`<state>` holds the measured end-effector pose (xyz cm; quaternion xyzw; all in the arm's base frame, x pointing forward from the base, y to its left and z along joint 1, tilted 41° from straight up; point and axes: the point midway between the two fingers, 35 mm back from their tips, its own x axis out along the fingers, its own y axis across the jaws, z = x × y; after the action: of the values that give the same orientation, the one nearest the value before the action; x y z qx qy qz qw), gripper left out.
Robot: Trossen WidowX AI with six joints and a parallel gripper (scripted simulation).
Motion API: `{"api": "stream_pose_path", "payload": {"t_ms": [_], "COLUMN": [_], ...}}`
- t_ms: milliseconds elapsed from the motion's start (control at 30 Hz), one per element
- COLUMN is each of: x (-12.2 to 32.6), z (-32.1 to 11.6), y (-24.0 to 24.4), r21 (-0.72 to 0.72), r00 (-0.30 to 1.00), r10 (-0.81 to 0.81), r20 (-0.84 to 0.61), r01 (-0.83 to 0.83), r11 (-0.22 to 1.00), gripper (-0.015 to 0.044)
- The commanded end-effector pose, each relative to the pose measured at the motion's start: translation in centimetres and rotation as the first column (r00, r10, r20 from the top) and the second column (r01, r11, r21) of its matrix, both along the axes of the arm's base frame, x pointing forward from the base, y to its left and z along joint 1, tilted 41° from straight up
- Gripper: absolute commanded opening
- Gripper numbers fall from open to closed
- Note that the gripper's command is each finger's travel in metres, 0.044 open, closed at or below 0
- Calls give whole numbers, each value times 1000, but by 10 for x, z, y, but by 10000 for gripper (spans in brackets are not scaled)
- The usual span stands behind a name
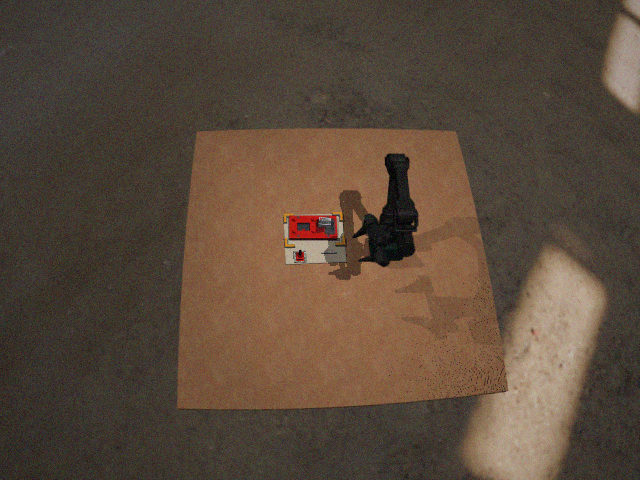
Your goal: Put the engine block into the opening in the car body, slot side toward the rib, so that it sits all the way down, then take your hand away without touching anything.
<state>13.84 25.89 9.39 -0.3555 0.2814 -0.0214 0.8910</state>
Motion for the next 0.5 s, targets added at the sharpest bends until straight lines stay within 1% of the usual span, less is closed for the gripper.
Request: {"api": "stream_pose_path", "payload": {"t_ms": [0, 267, 467], "x": [25, 76, 100], "z": [3, 13, 22], "y": [-21, -76, -120], "r21": [-38, -124, -181], "r00": [995, 944, 885], "r10": [-90, -289, -401], "r20": [-51, -160, -236], "r01": [89, 271, 365], "r11": [995, 954, 913], "gripper": [440, 440, 440]}}
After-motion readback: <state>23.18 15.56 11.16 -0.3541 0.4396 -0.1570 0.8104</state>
